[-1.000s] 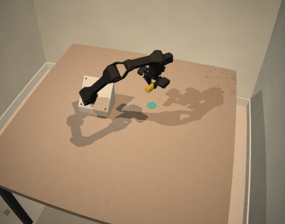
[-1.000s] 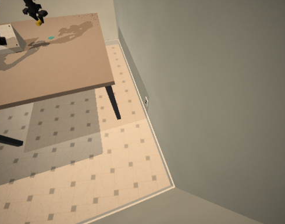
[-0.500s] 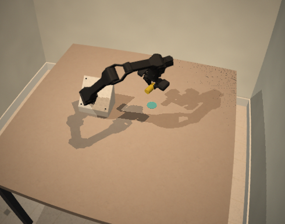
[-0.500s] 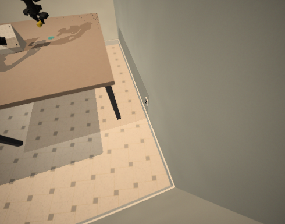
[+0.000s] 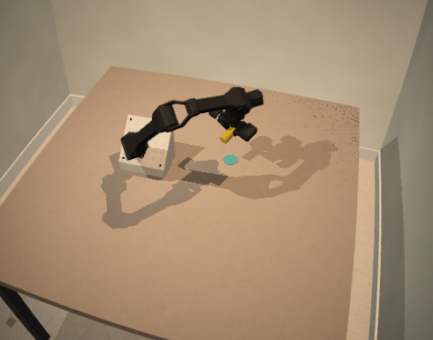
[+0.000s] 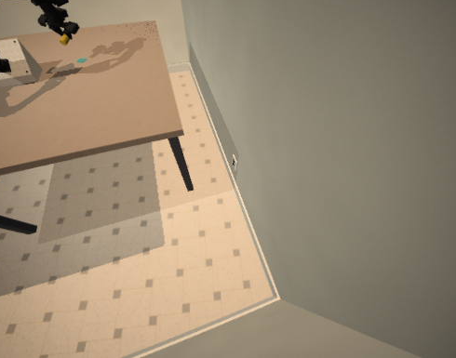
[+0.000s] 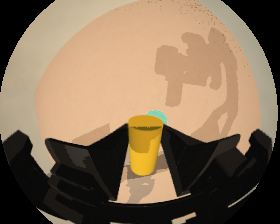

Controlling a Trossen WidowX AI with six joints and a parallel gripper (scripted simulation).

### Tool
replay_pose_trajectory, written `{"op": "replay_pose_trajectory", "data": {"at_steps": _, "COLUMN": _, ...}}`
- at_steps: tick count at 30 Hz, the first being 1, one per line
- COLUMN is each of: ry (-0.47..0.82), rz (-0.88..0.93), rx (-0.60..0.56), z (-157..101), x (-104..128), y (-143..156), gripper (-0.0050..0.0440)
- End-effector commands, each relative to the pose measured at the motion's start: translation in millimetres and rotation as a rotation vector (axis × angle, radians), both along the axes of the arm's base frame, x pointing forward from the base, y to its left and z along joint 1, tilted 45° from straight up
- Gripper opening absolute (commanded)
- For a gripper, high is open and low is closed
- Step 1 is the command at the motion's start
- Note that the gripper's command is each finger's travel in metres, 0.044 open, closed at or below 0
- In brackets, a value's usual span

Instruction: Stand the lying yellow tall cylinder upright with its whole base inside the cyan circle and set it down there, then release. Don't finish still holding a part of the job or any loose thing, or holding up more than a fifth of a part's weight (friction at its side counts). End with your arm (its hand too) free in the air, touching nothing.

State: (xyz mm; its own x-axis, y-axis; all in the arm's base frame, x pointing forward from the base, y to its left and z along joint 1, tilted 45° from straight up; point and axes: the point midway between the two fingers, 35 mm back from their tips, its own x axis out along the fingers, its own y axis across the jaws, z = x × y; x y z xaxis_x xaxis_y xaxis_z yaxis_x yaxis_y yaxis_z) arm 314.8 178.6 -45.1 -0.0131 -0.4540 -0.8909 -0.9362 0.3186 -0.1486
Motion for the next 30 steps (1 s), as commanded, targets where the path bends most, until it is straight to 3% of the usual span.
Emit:
{"op": "replay_pose_trajectory", "data": {"at_steps": 1, "ry": 0.003, "rz": 0.002, "rx": 0.027, "z": 0.3, "x": -0.6, "y": -0.5, "gripper": 0.0105}}
{"op": "replay_pose_trajectory", "data": {"at_steps": 30, "ry": 0.001, "rz": -0.007, "rx": 0.252, "z": -8.9, "x": 0.7, "y": -3.3, "gripper": 0.0105}}
